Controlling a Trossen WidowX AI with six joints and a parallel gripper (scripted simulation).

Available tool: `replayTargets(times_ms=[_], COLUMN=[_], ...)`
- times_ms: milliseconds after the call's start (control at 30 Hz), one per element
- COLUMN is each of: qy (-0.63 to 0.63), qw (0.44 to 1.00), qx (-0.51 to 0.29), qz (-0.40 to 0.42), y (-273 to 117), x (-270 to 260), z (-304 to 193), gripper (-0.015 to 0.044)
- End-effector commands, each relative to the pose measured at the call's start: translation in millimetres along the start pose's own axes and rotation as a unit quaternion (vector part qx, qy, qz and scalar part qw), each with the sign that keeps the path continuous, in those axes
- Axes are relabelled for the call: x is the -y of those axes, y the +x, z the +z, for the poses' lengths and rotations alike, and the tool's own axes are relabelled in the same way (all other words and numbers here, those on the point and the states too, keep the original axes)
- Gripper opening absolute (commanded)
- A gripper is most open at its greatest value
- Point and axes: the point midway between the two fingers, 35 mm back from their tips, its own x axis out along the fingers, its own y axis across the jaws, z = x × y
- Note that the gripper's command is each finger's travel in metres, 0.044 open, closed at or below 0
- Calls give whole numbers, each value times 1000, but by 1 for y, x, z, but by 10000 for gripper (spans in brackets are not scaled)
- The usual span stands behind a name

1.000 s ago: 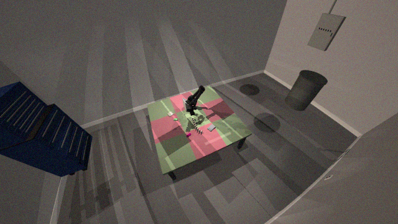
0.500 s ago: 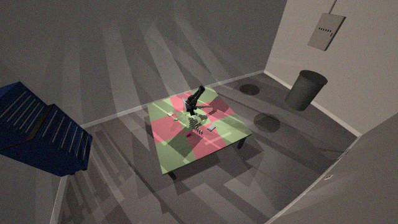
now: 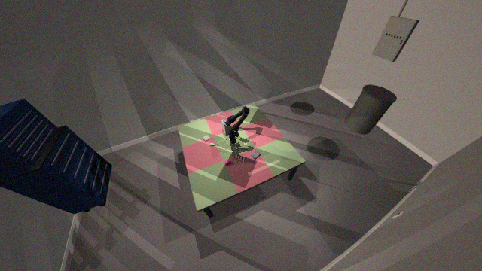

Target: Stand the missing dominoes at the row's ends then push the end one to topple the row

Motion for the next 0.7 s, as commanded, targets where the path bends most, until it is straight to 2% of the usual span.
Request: replayTargets(times_ms=[0, 667], qy=[3, 2], qw=[1000, 1000], qx=[6, 6], qz=[0, -1], y=[15, 14], x=[-3, 26], z=[2, 2], gripper=[0, 0])
